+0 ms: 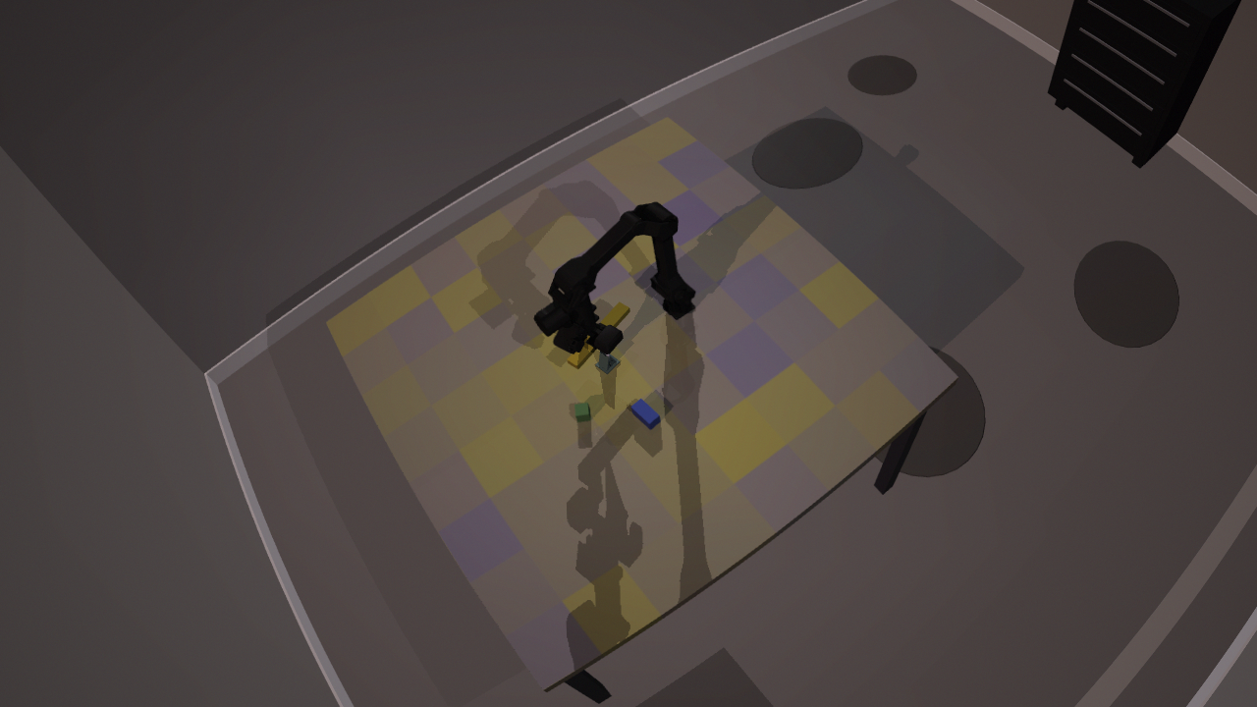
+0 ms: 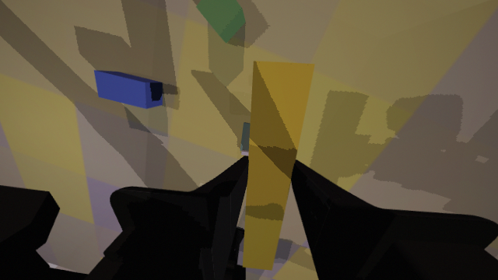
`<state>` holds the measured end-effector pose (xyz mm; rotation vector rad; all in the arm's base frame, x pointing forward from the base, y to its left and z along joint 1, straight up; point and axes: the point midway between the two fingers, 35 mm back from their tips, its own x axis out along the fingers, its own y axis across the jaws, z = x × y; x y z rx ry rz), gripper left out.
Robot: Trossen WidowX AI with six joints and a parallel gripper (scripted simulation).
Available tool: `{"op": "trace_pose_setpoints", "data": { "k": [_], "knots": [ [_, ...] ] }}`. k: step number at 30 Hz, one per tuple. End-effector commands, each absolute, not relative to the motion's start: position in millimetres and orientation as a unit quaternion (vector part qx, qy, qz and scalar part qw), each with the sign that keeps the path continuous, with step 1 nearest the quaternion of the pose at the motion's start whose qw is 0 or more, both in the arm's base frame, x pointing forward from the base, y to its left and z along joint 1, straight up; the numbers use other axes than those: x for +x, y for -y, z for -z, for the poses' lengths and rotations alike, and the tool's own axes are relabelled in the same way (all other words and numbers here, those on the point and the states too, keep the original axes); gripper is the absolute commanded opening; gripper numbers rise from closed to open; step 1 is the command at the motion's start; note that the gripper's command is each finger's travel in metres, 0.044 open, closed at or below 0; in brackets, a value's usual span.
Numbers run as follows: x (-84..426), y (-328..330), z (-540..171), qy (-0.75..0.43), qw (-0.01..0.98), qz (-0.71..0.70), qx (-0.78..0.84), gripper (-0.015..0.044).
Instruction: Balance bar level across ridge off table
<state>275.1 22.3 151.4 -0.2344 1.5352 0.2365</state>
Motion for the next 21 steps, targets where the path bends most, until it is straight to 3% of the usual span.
{"op": "trace_pose_setpoints", "data": {
  "k": [1, 21],
  "knots": [
    [277.7, -36.6, -153.9, -0.692, 0.713, -0.080, -0.080, 0.0000],
    [280.2, -38.3, -127.6, -0.693, 0.713, -0.076, -0.075, 0.0000]
  ]
}}
